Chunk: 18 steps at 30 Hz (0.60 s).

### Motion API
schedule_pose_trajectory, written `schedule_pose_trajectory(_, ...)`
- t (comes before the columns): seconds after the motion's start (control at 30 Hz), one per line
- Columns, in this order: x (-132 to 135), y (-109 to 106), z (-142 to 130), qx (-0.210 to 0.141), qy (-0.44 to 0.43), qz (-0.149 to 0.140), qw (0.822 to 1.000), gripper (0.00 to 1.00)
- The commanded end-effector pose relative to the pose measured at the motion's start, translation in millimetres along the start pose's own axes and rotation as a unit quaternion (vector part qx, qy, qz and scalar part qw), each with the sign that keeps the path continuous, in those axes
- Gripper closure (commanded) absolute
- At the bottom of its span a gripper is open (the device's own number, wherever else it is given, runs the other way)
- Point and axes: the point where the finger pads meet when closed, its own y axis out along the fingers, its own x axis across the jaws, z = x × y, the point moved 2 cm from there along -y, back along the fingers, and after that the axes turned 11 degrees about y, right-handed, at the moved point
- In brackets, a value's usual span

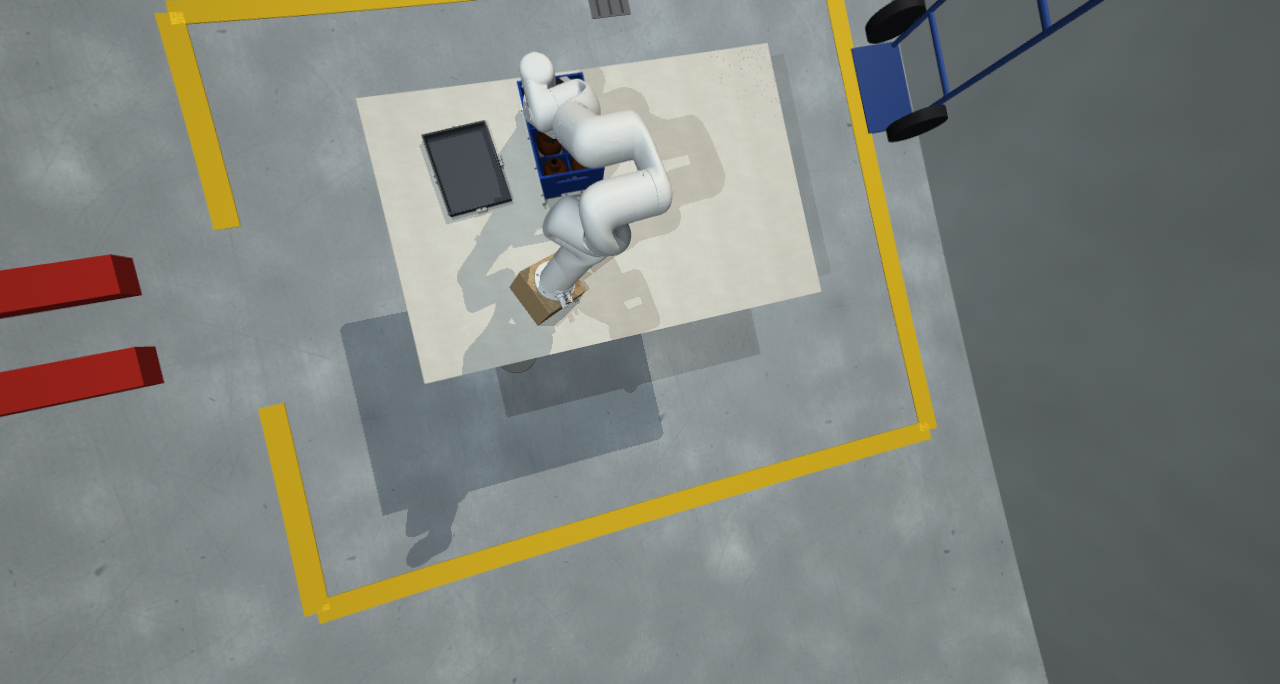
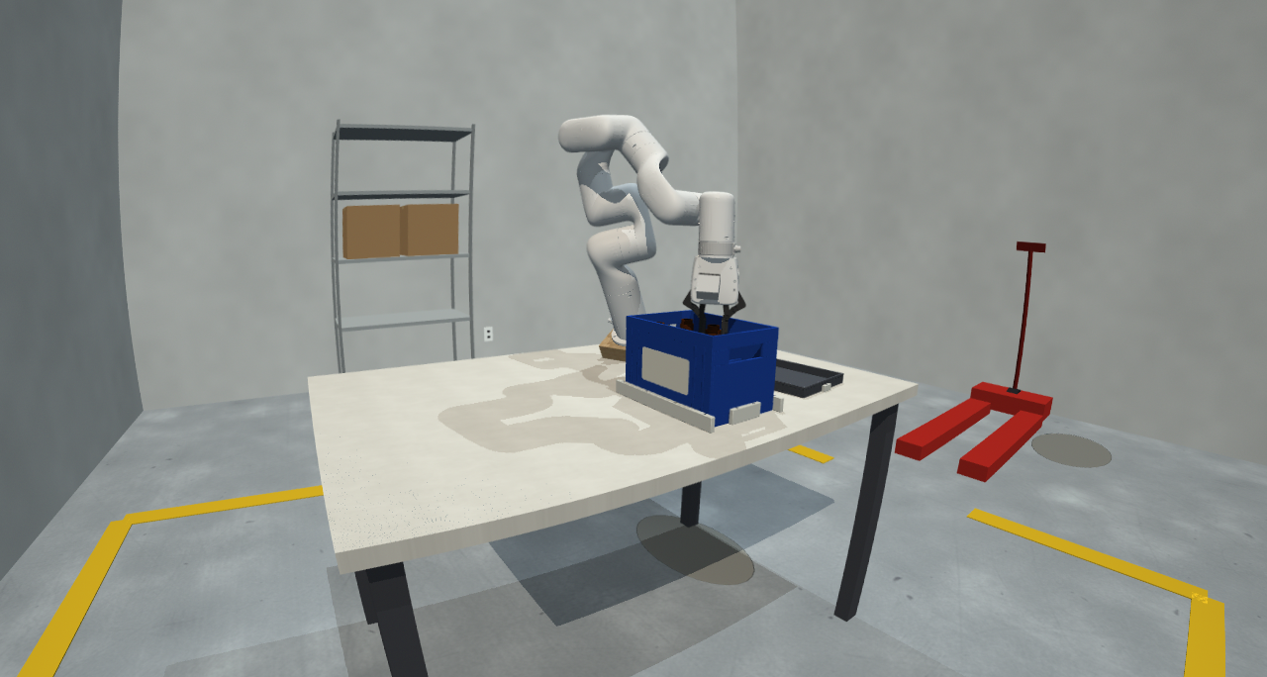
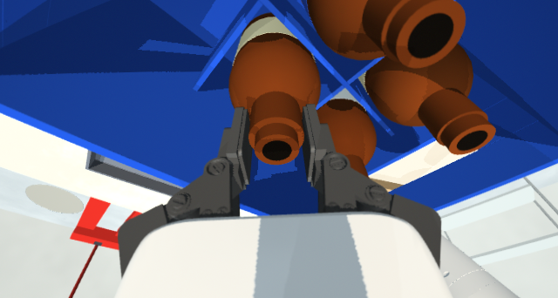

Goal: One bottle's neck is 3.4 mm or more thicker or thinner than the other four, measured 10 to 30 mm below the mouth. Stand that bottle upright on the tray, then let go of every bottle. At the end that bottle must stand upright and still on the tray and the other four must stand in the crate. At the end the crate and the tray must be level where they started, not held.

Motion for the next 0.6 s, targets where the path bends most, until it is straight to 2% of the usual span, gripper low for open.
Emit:
schedule_pose_trajectory(0.0, -1.1, -1.5, 0.6, 0.001, 0.0, 0.002, 1.0, 1.0)
schedule_pose_trajectory(0.57, -2.1, -10.2, 0.5, 0.001, 0.0, 0.002, 1.0, 1.0)
